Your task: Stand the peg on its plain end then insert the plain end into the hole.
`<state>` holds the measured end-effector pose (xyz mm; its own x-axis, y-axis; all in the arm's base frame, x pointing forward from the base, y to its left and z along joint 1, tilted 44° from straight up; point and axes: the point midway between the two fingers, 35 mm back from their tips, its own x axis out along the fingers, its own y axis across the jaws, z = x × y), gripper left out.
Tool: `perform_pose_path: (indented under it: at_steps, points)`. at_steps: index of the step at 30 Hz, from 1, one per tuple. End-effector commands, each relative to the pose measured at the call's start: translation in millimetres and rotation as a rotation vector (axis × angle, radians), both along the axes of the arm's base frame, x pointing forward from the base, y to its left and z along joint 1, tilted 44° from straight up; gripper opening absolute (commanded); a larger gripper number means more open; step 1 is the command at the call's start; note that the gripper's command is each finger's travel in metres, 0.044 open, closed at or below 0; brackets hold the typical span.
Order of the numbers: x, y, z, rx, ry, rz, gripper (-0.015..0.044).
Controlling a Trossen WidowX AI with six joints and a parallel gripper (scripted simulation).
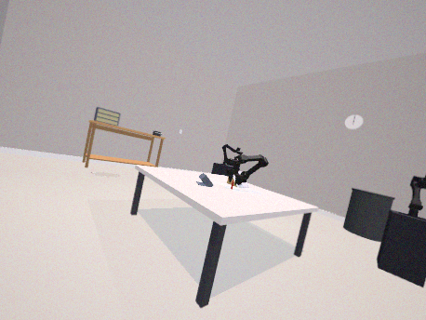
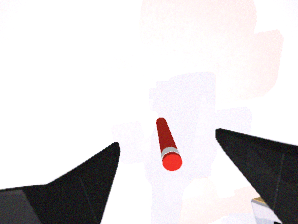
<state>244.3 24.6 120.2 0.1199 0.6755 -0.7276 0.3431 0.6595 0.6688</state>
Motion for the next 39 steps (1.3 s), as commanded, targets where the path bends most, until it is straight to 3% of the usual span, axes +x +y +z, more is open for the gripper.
perform_pose_path:
  at_steps: [1, 8, 24, 39]
  points:
    - [-0.9, 5.7, -5.4, 0.006, 0.005, -0.002, 0.0440]
    - [-0.9, 10.9, -10.3, 0.008, 0.005, -0.001, 0.0440]
    - [0.1, 8.6, -8.0, 0.003, 0.001, 0.001, 0.0020]
    - [-0.4, -8.0, 7.4, -0.001, 0.003, 0.000, 0.0000]
